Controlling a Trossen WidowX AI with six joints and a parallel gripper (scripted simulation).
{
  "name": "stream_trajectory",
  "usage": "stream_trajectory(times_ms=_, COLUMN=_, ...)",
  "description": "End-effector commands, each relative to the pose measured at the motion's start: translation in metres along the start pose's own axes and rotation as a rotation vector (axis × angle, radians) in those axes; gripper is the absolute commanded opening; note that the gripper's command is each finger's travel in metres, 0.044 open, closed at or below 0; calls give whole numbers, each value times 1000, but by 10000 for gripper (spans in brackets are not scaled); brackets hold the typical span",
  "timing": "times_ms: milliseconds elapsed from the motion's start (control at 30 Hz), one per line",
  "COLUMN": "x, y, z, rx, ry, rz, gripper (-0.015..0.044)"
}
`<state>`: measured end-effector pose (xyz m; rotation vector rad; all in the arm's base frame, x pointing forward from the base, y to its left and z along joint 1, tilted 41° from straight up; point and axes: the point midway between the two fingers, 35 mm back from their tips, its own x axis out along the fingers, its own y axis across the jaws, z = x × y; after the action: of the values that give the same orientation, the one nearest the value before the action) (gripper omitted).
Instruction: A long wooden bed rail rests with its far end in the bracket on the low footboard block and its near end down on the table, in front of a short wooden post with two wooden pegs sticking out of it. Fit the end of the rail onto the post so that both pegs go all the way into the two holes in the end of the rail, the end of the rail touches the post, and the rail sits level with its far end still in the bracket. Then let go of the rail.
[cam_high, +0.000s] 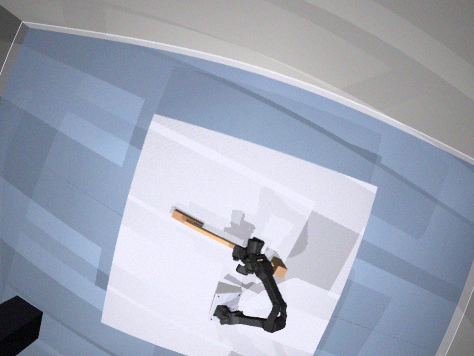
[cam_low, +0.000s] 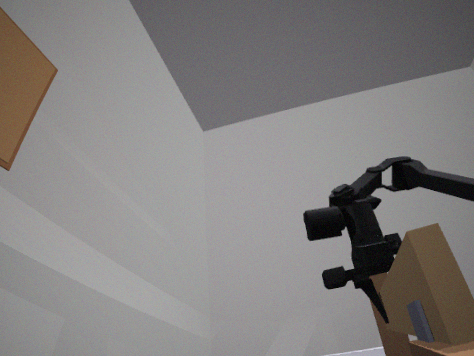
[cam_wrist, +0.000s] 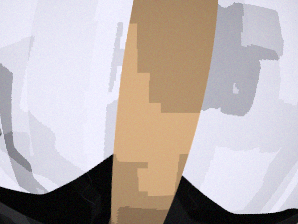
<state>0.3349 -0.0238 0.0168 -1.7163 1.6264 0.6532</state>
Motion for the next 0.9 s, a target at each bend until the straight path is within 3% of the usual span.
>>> stream_trajectory(times_ms=0, x=0, y=0, z=3, rx=3, ry=-14, rz=-7, gripper=0)
stream_trajectory(times_ms=867, x=-2, y=2, z=3, rx=3, ry=-14, rz=-7, gripper=0)
